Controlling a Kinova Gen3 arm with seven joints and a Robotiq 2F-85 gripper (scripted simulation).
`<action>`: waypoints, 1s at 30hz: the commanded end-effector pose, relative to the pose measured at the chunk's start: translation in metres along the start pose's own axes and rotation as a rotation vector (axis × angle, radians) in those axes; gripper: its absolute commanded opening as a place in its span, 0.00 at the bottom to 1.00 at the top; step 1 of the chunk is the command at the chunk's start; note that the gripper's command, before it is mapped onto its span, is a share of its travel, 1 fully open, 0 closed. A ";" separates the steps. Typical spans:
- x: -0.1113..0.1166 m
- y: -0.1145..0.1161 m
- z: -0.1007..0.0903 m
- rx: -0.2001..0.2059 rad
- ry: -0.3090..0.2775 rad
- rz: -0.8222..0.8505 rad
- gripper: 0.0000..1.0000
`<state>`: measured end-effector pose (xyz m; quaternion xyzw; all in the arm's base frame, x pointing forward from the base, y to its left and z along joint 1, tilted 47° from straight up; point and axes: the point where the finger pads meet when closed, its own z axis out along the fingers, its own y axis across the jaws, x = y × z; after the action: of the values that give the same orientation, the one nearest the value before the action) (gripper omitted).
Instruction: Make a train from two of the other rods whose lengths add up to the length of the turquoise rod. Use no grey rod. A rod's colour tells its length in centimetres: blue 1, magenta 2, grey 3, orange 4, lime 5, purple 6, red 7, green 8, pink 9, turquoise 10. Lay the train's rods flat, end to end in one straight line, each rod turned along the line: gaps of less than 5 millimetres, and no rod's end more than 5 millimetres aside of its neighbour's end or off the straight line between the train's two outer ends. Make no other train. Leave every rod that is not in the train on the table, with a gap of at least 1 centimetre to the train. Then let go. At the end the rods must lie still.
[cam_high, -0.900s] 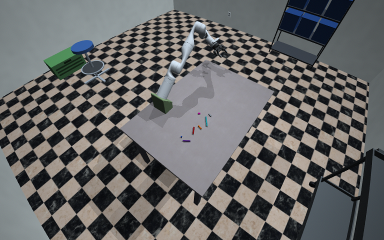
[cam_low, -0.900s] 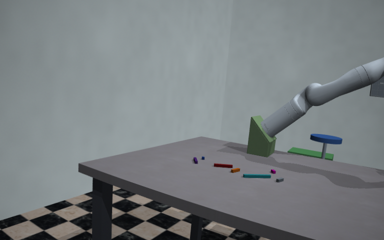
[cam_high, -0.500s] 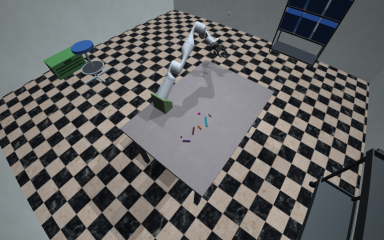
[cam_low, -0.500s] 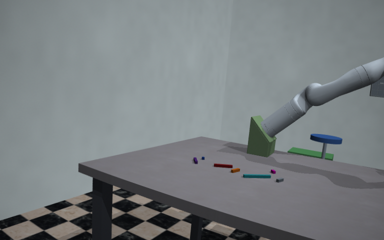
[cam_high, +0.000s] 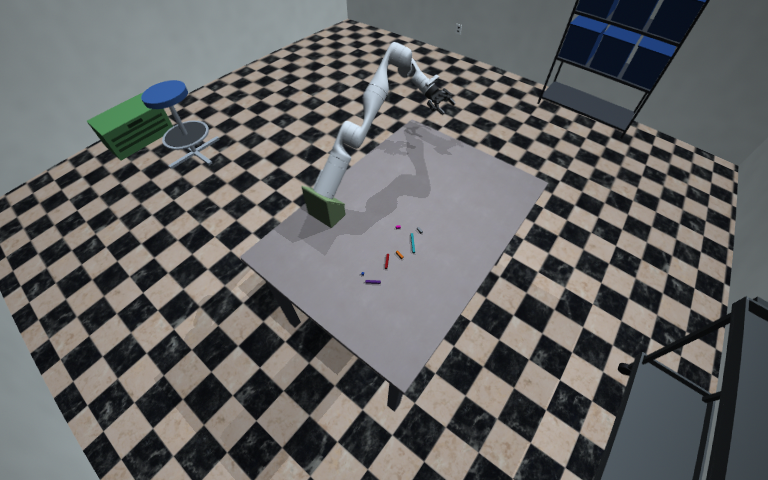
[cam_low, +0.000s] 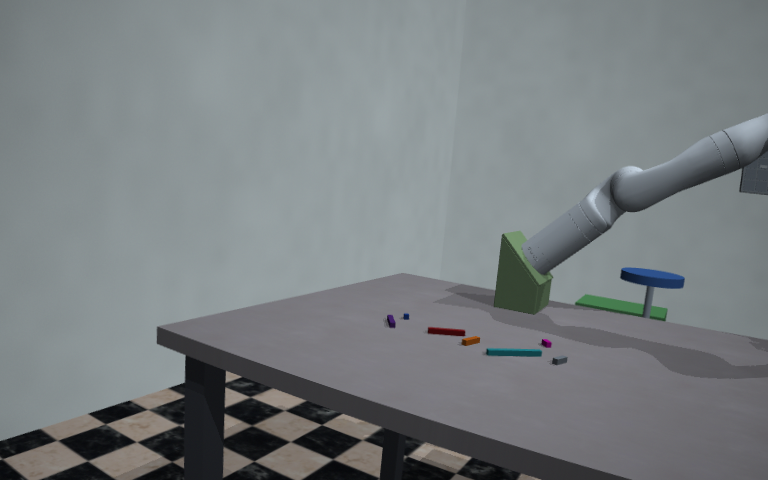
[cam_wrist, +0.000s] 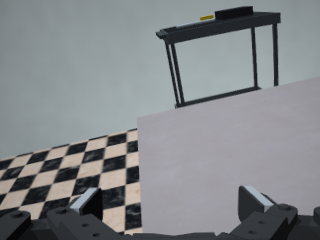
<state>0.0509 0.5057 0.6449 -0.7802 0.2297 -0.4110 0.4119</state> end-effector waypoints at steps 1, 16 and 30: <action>0.012 -0.002 0.001 -0.001 0.003 0.008 1.00; 0.120 0.002 0.024 -0.035 0.038 -0.006 1.00; 0.239 0.037 0.055 -0.104 0.056 -0.022 1.00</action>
<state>0.2090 0.3683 0.6963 -0.7938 0.2382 -0.4322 0.3555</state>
